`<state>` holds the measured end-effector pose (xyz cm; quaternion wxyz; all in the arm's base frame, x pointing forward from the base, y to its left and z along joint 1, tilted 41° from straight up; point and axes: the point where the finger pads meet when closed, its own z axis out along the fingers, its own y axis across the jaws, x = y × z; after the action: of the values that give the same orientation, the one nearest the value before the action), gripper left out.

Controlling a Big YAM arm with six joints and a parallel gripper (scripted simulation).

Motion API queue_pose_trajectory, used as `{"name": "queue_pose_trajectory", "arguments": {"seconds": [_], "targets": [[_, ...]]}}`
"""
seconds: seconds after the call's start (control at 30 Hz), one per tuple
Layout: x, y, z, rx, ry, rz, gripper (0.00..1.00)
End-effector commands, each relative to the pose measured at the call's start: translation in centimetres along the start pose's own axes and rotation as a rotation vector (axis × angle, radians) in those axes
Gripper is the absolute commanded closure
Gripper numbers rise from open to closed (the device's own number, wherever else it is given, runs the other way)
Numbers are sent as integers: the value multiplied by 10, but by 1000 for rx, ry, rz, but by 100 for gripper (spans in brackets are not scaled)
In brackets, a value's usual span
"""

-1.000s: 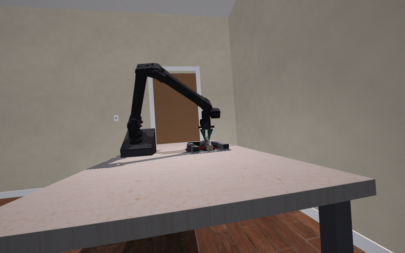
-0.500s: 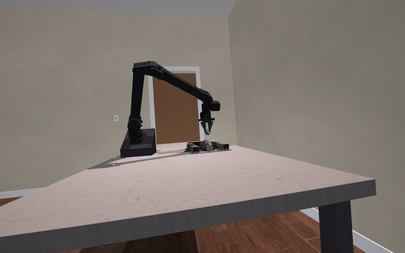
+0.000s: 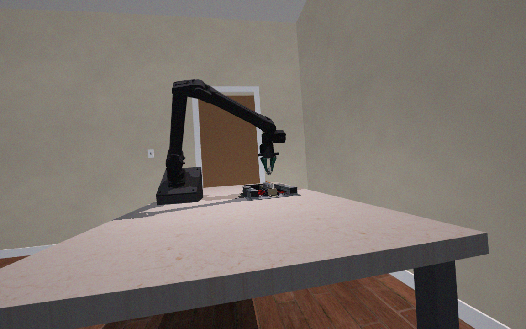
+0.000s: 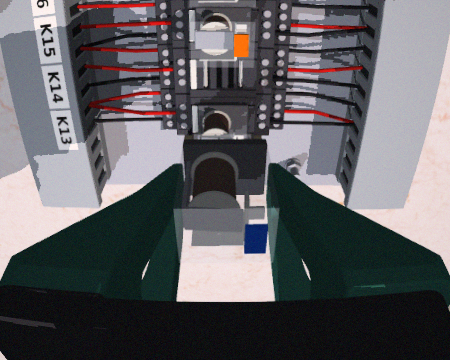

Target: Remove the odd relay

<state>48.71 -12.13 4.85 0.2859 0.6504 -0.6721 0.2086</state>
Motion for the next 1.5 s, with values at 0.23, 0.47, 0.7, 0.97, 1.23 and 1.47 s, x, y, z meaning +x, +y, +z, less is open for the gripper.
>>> {"name": "queue_pose_trajectory", "arguments": {"seconds": [0.23,0.47,0.7,0.97,1.23,1.47], "targets": [[4,-3,3,-8,-4,23,100],[4,-3,4,-10,-4,23,100],[4,-3,4,-11,-4,23,100],[4,-3,4,-11,-4,23,100],[-6,-2,1,-4,-3,10,100],[-20,-1,-2,3,-2,-1,100]]}}
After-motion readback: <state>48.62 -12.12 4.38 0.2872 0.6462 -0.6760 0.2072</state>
